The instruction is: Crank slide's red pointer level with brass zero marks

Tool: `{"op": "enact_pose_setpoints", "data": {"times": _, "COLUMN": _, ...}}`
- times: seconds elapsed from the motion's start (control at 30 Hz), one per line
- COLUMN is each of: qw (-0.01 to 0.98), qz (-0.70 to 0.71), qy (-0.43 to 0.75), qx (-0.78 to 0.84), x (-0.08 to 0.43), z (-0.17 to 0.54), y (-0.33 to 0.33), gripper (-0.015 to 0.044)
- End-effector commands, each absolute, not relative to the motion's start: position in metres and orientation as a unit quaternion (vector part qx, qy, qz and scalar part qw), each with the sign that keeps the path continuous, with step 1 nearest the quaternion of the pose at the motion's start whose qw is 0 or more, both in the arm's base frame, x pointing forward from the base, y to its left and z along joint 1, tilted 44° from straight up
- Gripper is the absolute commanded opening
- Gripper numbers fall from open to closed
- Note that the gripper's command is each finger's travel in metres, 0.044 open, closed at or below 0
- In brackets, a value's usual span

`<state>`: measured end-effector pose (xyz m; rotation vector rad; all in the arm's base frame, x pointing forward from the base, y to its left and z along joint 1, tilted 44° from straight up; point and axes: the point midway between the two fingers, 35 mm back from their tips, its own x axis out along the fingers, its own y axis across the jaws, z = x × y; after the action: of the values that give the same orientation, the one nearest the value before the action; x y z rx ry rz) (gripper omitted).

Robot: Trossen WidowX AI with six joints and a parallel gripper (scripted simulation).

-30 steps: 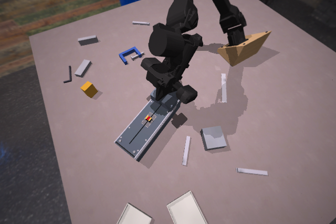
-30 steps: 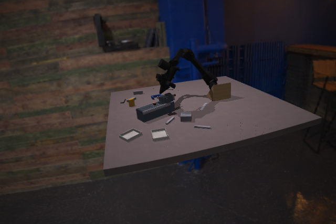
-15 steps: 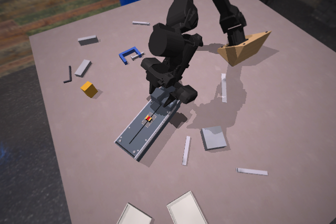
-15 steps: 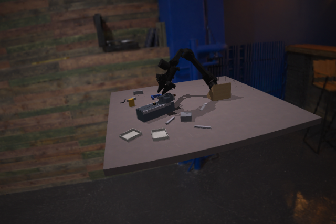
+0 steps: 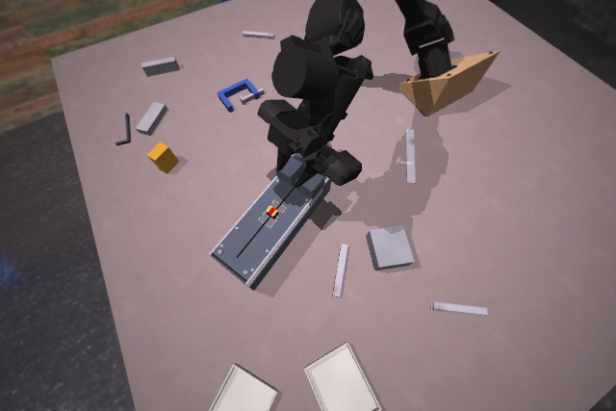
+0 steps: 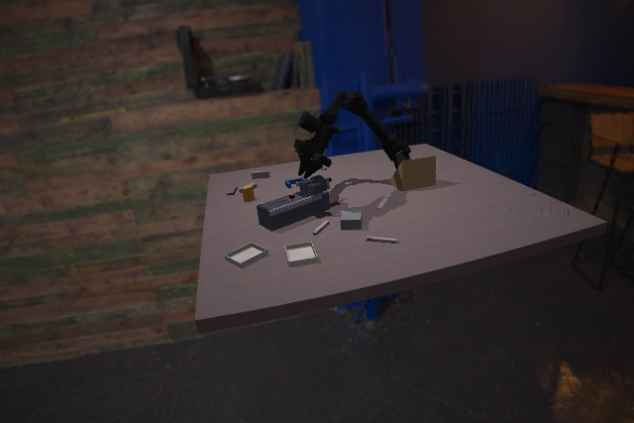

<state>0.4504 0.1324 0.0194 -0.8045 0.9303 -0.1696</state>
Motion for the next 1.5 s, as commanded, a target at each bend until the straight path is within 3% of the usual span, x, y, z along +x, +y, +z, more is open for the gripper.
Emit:
{"op": "enact_pose_setpoints", "data": {"times": 0.0, "qw": 0.813, "qz": -0.080, "qy": 0.436, "qx": -0.377, "x": 0.4504, "z": 0.0193, "y": 0.1322, "gripper": 0.0099}}
{"op": "enact_pose_setpoints", "data": {"times": 0.13, "qw": 0.813, "qz": -0.080, "qy": 0.436, "qx": -0.377, "x": 0.4504, "z": 0.0193, "y": 0.1322, "gripper": 0.0000}}
{"op": "enact_pose_setpoints", "data": {"times": 0.83, "qw": 0.814, "qz": -0.079, "qy": 0.436, "qx": -0.377, "x": 0.4504, "z": 0.0193, "y": 0.1326, "gripper": 0.0000}}
{"op": "enact_pose_setpoints", "data": {"times": 1.37, "qw": 0.814, "qz": -0.079, "qy": 0.436, "qx": -0.377, "x": 0.4504, "z": 0.0193, "y": 0.1326, "gripper": 0.0420}}
{"op": "enact_pose_setpoints", "data": {"times": 1.43, "qw": 0.814, "qz": -0.079, "qy": 0.436, "qx": -0.377, "x": 0.4504, "z": 0.0193, "y": 0.1326, "gripper": 0.0440}}
{"op": "enact_pose_setpoints", "data": {"times": 1.47, "qw": 0.814, "qz": -0.079, "qy": 0.436, "qx": -0.377, "x": 0.4504, "z": 0.0193, "y": 0.1326, "gripper": 0.0414}}
